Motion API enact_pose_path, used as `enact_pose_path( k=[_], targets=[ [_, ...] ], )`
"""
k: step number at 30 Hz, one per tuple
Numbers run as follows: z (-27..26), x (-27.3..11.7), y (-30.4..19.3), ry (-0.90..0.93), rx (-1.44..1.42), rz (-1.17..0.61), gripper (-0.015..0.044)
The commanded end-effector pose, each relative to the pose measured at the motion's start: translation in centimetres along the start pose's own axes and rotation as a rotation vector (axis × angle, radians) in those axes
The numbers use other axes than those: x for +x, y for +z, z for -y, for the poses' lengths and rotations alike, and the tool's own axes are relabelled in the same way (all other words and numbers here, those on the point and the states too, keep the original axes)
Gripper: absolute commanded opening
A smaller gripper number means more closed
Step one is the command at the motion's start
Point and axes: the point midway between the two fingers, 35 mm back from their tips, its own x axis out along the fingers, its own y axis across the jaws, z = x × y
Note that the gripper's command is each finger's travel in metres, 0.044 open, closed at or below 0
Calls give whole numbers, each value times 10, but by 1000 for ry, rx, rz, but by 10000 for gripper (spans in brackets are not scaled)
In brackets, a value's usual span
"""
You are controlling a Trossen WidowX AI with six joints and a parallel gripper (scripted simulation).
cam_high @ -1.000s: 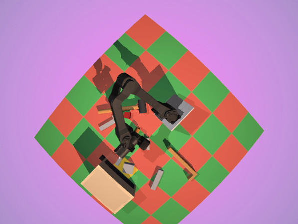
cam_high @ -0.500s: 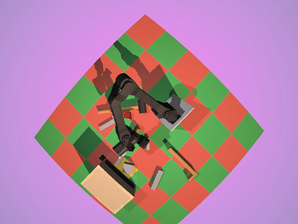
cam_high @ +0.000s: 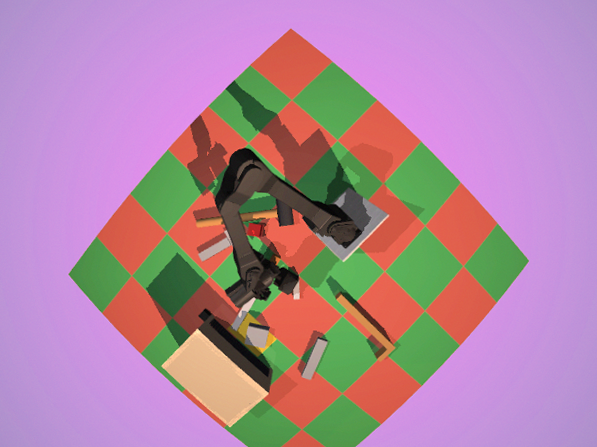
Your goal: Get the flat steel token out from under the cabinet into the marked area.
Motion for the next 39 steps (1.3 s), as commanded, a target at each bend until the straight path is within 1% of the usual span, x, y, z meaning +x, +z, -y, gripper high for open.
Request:
enact_pose_path(
  k=[1,22,27,31,39],
  targets=[
    [-2,8,-2,1,-9,-5,270],
    [-2,42,-4,-2,-9,-6,270],
    [-2,44,-4,-2,-10,-6,270],
    [1,42,-2,-8,-1,-6,165],
    [1,42,-2,-8,-1,-6,112]
  ],
)
